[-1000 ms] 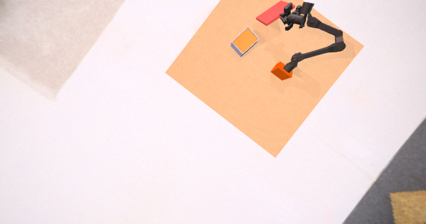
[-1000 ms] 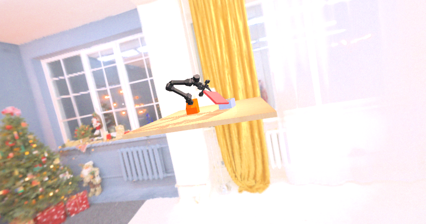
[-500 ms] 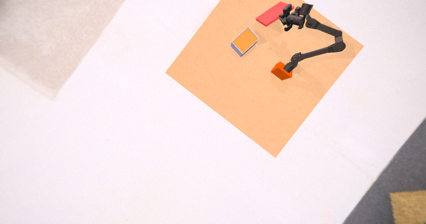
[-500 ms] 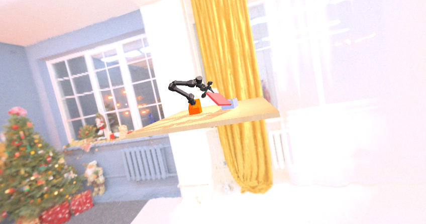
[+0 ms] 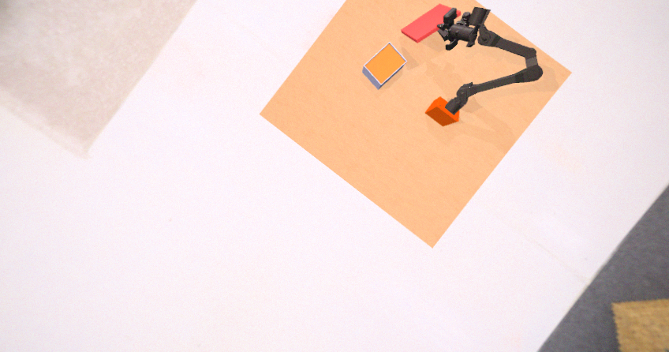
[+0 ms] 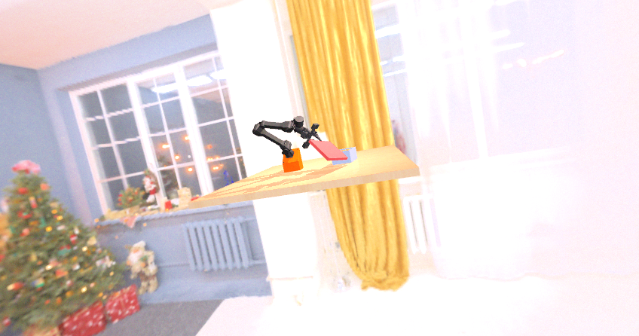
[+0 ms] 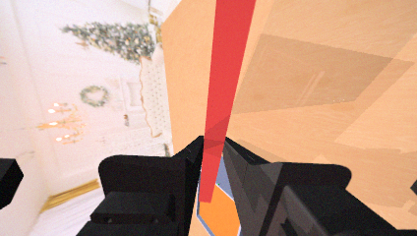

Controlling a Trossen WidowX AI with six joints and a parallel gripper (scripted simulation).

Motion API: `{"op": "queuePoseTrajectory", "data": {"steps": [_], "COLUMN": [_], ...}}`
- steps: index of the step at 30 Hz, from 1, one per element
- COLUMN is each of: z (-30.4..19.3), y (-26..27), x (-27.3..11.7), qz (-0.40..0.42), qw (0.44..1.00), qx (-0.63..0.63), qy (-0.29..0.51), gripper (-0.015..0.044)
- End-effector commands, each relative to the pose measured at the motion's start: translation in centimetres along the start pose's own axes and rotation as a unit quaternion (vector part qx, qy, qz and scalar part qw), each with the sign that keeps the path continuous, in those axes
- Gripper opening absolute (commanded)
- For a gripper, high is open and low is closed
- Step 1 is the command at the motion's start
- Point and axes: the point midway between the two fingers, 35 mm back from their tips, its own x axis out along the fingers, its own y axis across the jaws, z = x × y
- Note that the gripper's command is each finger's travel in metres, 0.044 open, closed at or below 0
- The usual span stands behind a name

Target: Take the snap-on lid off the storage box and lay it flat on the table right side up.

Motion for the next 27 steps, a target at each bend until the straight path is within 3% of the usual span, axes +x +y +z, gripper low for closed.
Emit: {"op": "queuePoseTrajectory", "data": {"steps": [1,27], "z": [-0.1,-0.1], "y": [-0.1,-1.6], "x": [0.2,1.6], "qz": [0.005,0.006], "qw": [1.0,1.0], "qx": [-0.002,-0.002], "qy": [0.003,0.003], "gripper": [0.0,0.0]}}
